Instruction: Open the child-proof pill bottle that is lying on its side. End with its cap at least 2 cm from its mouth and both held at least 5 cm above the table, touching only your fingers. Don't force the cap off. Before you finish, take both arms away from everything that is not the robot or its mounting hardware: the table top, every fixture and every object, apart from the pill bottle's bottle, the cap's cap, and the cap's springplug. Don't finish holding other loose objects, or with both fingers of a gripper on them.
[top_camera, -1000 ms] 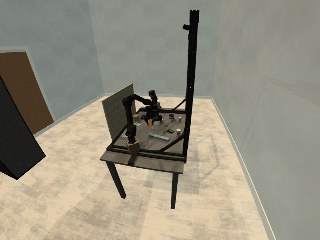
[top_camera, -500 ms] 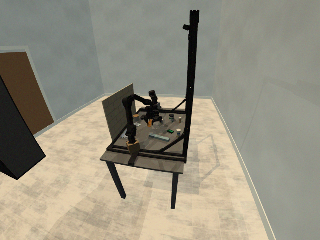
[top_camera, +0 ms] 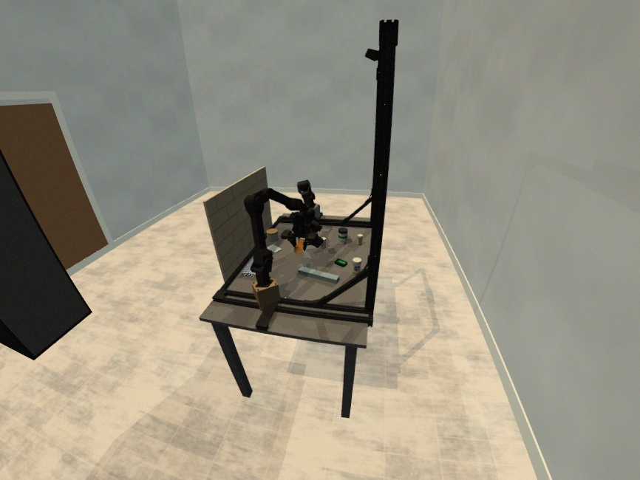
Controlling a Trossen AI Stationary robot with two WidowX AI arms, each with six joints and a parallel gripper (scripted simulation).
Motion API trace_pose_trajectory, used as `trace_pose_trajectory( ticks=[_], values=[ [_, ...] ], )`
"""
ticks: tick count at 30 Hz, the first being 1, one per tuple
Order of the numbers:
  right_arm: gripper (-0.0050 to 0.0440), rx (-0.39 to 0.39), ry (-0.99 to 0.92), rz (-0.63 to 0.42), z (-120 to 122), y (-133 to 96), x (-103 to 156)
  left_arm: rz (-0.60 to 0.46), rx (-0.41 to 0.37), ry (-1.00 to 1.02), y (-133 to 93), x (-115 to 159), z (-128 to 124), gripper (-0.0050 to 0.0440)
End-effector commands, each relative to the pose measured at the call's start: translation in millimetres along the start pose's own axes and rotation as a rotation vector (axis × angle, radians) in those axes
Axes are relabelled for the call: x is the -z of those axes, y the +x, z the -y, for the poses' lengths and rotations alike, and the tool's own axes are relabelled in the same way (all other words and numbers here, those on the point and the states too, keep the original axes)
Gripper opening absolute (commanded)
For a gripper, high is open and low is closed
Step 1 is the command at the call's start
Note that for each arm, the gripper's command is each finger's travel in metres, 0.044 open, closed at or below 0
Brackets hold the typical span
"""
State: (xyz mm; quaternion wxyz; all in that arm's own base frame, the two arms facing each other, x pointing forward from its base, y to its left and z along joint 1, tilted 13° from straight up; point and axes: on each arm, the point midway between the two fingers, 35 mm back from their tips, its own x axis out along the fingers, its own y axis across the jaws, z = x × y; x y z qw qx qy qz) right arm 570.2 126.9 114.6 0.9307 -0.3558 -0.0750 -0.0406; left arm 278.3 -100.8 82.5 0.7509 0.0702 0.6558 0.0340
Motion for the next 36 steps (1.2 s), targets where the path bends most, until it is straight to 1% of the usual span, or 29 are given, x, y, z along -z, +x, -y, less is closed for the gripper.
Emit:
trace_pose_trajectory(
  ticks=[1, 2, 4, 19, 21, 36],
  values=[
    [0.0, 0.004, -0.149, 0.003, 2.2, 3.4, 0.1, 0.031, 0.0, -0.009, -1.7, -7.4, -0.1, 0.0],
    [0.0, 0.004, -0.186, 0.003, 2.2, 3.5, 0.1, 0.031, 0.0, -0.009, -1.7, -7.4, -0.1, 0.0],
    [0.0, 0.004, -0.186, 0.003, 2.2, 3.5, 0.1, 0.031, 0.0, -0.009, -1.7, -7.4, -0.1, 0.0],
    [0.0, 0.004, -0.731, 0.001, 2.1, 4.2, 0.1, 0.031, 0.0, -0.009, -1.7, -7.4, -0.1, 0.0],
    [0.0, 0.004, -0.731, 0.001, 2.1, 4.2, 0.1, 0.031, 0.0, -0.009, -1.7, -7.4, -0.1, 0.0],
    [0.0, 0.005, -1.276, 0.0, 2.0, 5.0, 0.1, 0.031, 0.0, -0.009, -1.7, -7.4, -0.1, 0.0]
  ],
)
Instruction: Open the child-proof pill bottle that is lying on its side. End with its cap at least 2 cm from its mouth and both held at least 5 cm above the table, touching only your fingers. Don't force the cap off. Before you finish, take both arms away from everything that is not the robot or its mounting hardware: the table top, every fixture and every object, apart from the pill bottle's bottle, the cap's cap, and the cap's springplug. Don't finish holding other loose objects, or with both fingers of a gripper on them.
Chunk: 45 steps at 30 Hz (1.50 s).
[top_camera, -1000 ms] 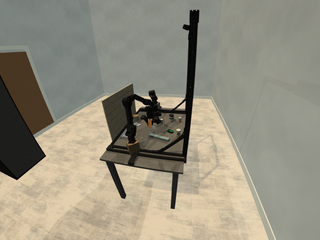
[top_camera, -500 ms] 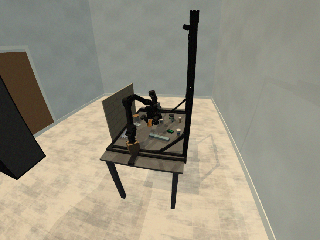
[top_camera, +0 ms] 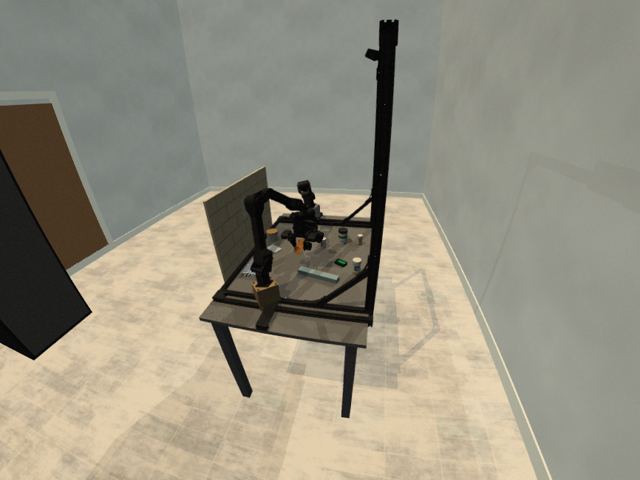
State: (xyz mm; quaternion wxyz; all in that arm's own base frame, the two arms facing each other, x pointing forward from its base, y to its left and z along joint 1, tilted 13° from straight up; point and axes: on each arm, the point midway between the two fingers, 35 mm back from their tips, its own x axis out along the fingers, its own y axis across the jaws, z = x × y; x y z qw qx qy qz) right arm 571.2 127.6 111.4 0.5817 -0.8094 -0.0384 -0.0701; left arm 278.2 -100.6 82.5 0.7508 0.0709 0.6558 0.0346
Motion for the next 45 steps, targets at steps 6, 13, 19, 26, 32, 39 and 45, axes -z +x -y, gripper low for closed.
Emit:
trace_pose_trajectory(
  ticks=[6, 13, 19, 26, 32, 39, 45],
  values=[
    [0.0, 0.012, -0.165, -0.009, 4, 5, 4, 0.031, 0.001, -0.009, -2, -7, 0, 0.0],
    [0.0, 0.012, -0.165, -0.009, 4, 5, 4, 0.031, 0.001, -0.009, -2, -7, 0, 0.0],
    [0.0, 0.012, -0.165, -0.009, 4, 3, 4, 0.031, 0.001, -0.009, -2, -7, 0, 0.0],
    [0.0, 0.012, -0.165, -0.009, 3, -18, 3, 0.031, 0.001, -0.009, -2, -7, 0, 0.0],
    [0.0, 0.012, -0.165, -0.009, 3, -40, 3, 0.031, 0.001, -0.009, -2, -7, 0, 0.0],
    [0.0, 0.012, -0.165, -0.009, 3, -56, 4, 0.031, 0.001, -0.009, -2, -7, 0, 0.0],
    [0.0, 0.012, -0.165, -0.009, 3, -57, 4, 0.031, 0.001, -0.009, -2, -7, 0, 0.0]
  ],
)
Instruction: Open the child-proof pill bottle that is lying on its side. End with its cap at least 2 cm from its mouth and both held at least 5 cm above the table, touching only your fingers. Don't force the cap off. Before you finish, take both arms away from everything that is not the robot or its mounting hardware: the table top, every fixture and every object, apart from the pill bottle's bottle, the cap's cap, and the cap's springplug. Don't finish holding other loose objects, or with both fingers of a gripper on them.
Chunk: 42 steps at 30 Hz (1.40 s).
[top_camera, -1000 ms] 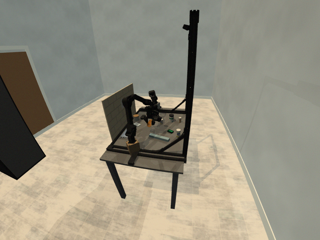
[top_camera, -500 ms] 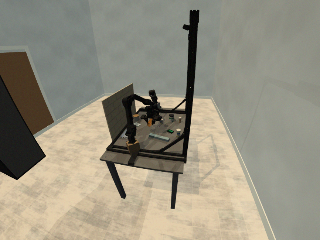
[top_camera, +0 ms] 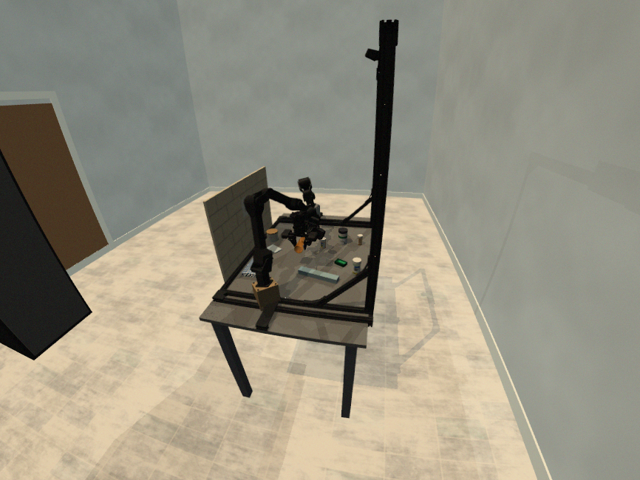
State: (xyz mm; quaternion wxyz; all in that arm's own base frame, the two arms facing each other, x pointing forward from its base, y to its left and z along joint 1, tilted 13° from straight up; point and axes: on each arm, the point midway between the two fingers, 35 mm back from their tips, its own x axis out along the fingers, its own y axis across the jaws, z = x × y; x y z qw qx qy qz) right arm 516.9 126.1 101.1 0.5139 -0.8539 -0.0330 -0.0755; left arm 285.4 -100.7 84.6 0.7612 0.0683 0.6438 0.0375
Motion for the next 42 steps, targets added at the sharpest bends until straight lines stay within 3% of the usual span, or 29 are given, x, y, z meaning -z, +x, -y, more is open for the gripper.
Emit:
trace_pose_trajectory(
  ticks=[1, 16, 22, 33, 42],
  values=[
    [0.0, 0.008, -0.002, -0.006, 5, -1, 3, 0.0, 0.003, 0.001, -1, 0, 1, 0.0],
    [0.0, 0.005, 0.003, -0.002, 3, -2, 2, 0.0, 0.003, 0.001, -1, 0, 1, 0.0],
    [0.0, 0.007, 0.023, -0.01, 8, -20, 2, 0.0, 0.003, 0.001, -1, 0, 1, 0.0],
    [0.0, 0.007, 0.023, -0.01, 8, -20, 3, 0.0, 0.003, 0.001, -1, 0, 1, 0.0],
    [0.0, 0.009, 0.012, -0.008, 31, -20, 11, 0.0, 0.003, 0.001, -1, 0, 1, 0.0]
  ],
)
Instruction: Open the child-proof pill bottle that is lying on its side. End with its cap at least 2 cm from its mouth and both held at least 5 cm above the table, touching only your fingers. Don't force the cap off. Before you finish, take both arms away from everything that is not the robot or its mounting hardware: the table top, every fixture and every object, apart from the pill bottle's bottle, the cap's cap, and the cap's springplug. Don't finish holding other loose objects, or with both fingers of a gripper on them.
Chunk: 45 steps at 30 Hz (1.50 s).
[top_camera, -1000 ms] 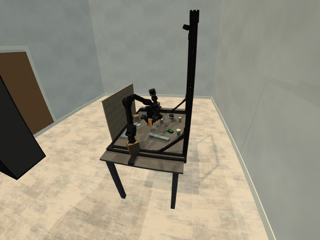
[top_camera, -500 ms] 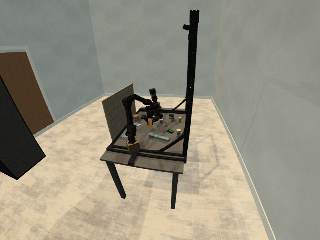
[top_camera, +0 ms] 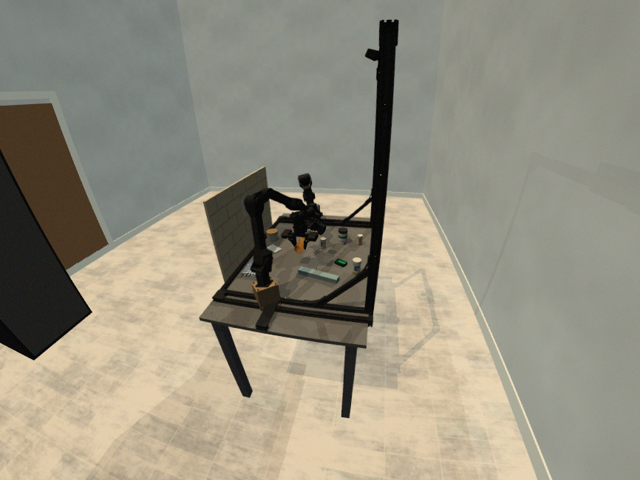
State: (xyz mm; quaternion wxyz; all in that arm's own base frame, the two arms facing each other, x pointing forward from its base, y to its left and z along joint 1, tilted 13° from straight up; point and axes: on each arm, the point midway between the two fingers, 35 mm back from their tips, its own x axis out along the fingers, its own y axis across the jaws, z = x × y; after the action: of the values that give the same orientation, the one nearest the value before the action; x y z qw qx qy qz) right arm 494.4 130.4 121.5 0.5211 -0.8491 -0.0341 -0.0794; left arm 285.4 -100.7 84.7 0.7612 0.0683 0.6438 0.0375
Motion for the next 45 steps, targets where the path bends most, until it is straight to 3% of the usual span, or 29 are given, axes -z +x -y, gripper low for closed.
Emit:
trace_pose_trajectory(
  ticks=[1, 9, 45],
  values=[
    [0.0, 0.004, -0.006, -0.001, 12, -1, 4, 0.0, 0.003, 0.001, -1, 0, 1, 0.0],
    [0.0, 0.005, -0.018, 0.002, 35, -3, 13, 0.0, 0.003, 0.001, -1, 0, 1, 0.0],
    [0.0, 0.005, -0.018, 0.002, 35, -3, 13, 0.0, 0.003, 0.001, -1, 0, 1, 0.0]
  ],
)
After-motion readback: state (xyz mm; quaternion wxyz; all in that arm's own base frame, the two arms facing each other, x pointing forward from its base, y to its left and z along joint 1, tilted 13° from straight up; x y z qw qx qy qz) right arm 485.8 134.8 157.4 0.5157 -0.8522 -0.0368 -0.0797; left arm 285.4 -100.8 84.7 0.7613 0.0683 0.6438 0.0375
